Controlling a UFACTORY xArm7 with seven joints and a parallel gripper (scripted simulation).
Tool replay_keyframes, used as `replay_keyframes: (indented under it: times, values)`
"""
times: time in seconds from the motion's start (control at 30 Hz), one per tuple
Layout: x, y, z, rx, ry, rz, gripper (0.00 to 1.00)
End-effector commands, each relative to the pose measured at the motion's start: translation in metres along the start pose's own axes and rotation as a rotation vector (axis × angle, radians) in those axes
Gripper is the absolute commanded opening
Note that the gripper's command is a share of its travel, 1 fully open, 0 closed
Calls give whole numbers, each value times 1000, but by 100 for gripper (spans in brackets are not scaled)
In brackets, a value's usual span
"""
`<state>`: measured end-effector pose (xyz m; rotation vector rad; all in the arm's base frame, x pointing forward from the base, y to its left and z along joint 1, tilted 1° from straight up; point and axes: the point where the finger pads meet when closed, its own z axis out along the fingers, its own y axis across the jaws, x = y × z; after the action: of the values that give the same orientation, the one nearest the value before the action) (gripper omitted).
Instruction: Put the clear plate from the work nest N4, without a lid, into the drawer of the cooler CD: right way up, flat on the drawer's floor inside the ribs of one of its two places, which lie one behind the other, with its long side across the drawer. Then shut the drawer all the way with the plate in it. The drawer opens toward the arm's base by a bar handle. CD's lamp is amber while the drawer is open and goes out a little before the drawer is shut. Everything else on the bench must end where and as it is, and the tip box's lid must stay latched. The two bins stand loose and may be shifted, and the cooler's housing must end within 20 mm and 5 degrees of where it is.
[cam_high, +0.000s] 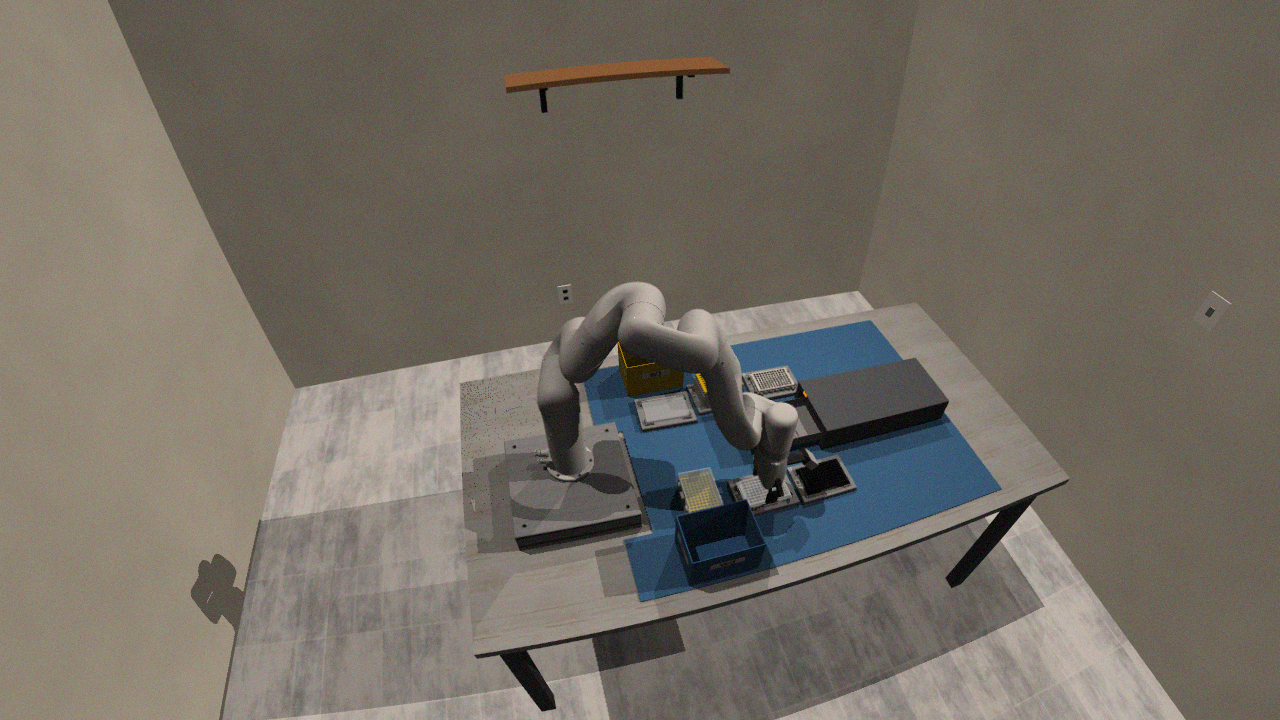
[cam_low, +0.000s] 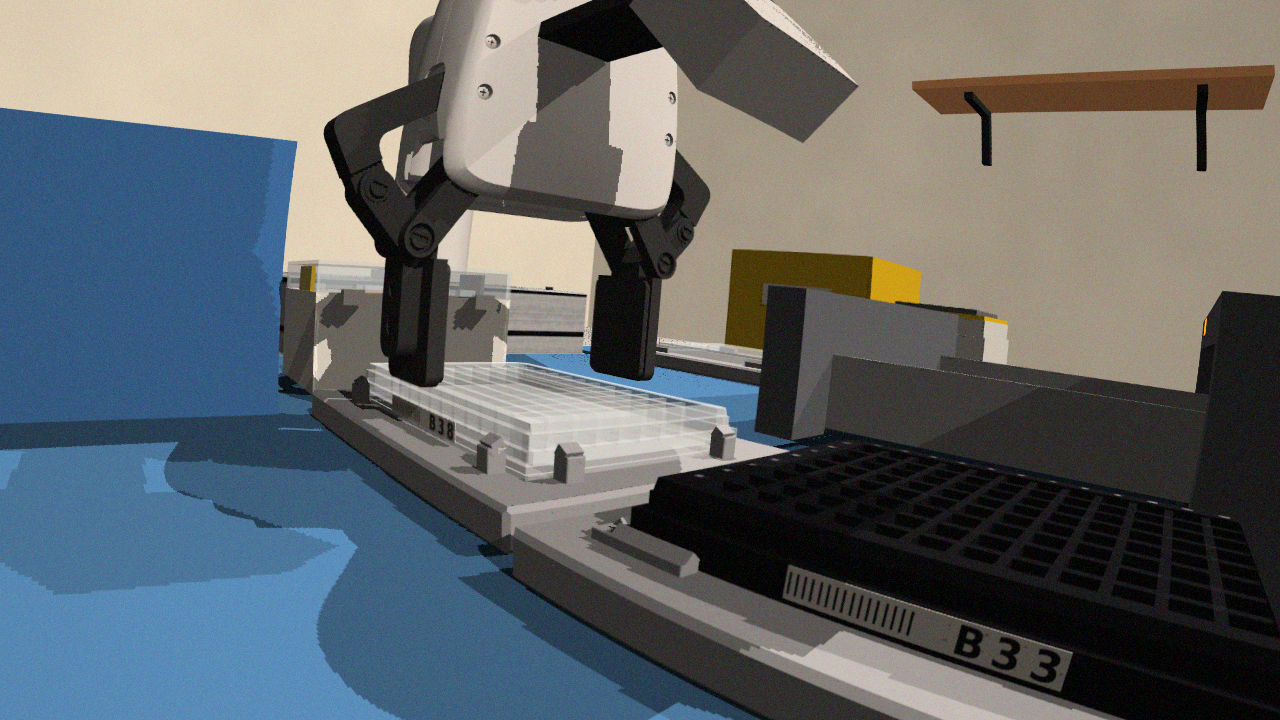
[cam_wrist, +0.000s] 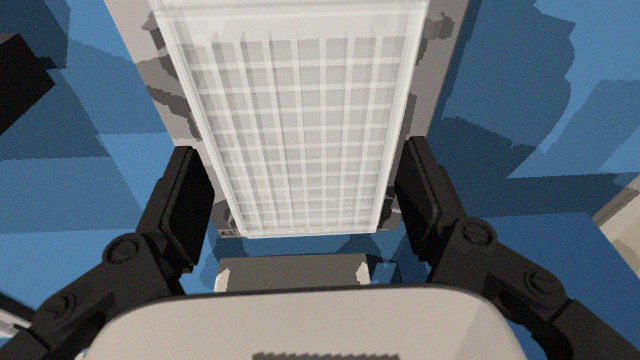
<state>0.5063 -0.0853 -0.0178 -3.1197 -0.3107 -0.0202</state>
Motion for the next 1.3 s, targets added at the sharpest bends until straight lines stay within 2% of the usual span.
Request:
replay_keyframes:
  times: [0.0, 0.77, 0.8, 1.27]
  values:
    - [2, 1, 2, -1, 4, 0, 100]
    - [2, 1, 4, -2, 4, 0, 100]
    - [2, 1, 4, -1, 4, 0, 0]
    - [2, 1, 3, -1, 4, 0, 0]
